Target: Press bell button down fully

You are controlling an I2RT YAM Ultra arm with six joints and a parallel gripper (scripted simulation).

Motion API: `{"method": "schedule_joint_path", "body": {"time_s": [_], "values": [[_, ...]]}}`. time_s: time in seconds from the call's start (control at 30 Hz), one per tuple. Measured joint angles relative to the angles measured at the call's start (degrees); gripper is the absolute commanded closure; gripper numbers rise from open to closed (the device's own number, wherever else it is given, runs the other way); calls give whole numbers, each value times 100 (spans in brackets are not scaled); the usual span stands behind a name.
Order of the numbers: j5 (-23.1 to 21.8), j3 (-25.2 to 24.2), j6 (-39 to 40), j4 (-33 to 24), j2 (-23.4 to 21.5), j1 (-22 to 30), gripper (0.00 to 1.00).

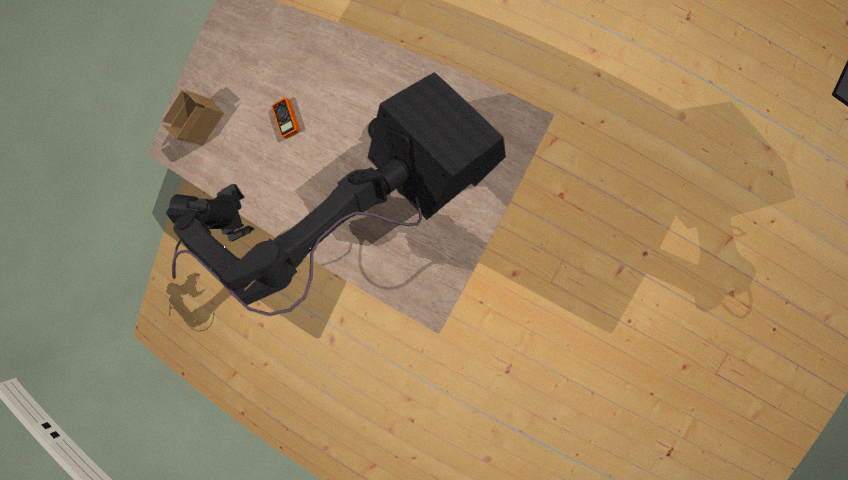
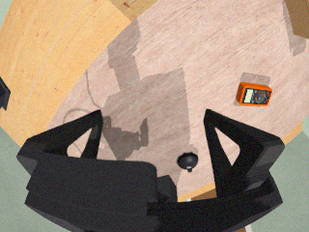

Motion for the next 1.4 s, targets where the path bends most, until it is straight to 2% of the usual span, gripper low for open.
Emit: {"method": "schedule_joint_path", "body": {"time_s": [0.63,0.77,0.87,0.93,1.07,1.17,1.4], "values": [[0,0,0,0,0,0,0],[-20,-136,7,85,26,-4,0],[-66,-474,46,321,168,-103,0],[-101,-872,90,601,358,-267,0],[-101,-1725,234,1172,1060,-658,0],[-90,-2026,328,1473,1502,-778,0],[-184,-2861,595,2577,2004,-1154,0]]}}
